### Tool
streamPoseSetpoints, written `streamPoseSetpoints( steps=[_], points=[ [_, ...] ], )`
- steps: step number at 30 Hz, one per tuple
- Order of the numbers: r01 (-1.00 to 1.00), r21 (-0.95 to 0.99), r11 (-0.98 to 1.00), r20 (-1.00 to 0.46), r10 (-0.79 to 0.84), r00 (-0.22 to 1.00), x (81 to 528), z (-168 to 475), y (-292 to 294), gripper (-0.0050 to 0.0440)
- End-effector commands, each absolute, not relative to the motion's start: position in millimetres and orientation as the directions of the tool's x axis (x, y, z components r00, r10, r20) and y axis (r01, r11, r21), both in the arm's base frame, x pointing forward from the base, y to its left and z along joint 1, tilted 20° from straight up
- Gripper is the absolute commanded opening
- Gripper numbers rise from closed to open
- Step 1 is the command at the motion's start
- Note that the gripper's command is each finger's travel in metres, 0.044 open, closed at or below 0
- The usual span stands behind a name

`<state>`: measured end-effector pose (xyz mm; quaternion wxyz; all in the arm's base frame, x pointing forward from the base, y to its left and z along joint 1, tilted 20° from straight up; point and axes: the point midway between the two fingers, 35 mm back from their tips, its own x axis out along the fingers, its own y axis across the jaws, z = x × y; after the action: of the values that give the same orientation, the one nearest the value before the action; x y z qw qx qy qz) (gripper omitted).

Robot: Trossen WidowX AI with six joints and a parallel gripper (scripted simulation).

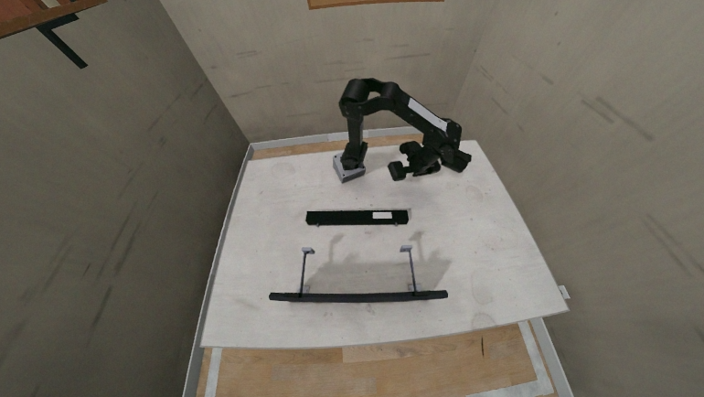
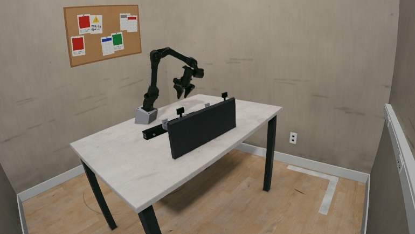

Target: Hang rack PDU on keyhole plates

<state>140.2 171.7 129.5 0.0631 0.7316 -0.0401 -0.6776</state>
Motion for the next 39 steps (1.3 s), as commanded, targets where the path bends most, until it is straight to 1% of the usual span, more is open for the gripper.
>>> streamPoseSetpoints(
  steps=[1,17,19,24,31,35,39],
  points=[
    [0.026,0.131,-0.991,-0.988,-0.128,0.089,141,134,173,0.04],
    [0.026,0.131,-0.991,-0.988,-0.128,0.089,141,134,173,0.04],
    [0.025,0.108,-0.994,-0.989,-0.105,0.102,139,145,175,0.044],
    [0.036,0.053,-0.998,-0.991,-0.048,0.125,115,201,168,0.044],
    [0.031,0.053,-0.998,-0.991,-0.049,0.126,114,206,167,0.044],
    [-0.028,0.032,-0.999,-0.992,-0.036,0.121,119,208,160,0.044],
    [-0.255,-0.01,-0.967,-0.995,-0.015,0.097,138,202,136,0.044]
  ],
)
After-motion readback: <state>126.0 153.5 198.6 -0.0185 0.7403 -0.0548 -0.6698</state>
